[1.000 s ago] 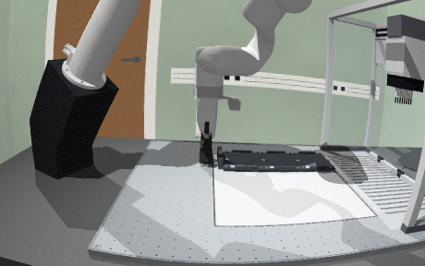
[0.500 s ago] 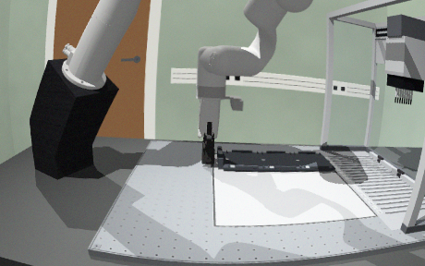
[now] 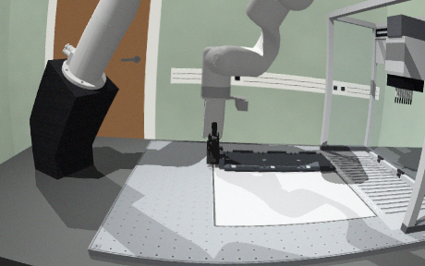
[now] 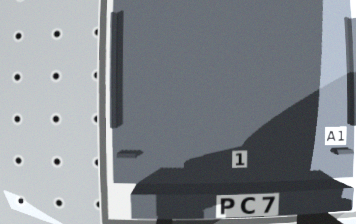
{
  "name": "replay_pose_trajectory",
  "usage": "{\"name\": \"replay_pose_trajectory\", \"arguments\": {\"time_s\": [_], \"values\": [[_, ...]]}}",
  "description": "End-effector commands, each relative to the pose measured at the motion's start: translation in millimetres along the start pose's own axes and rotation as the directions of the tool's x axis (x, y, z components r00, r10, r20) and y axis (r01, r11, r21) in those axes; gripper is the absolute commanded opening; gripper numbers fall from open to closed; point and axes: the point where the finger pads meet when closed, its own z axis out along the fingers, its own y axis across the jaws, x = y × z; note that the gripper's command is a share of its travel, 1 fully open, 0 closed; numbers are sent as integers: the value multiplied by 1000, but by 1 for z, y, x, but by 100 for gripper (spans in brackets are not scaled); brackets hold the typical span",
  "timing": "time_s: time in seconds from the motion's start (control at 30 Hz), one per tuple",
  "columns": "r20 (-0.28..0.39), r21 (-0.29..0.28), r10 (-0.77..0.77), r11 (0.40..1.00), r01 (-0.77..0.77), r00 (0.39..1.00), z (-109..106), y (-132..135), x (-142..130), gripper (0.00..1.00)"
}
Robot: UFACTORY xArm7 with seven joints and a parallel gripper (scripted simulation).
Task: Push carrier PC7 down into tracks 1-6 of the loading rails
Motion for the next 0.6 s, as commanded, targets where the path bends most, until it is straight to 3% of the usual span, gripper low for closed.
{"name": "replay_pose_trajectory", "arguments": {"time_s": [0.0,0.57], "values": [[-4,1,0,1000,0,1000,-1,-1,6,82],[-4,1,0,1000,0,1000,-1,-1,21,82]]}}
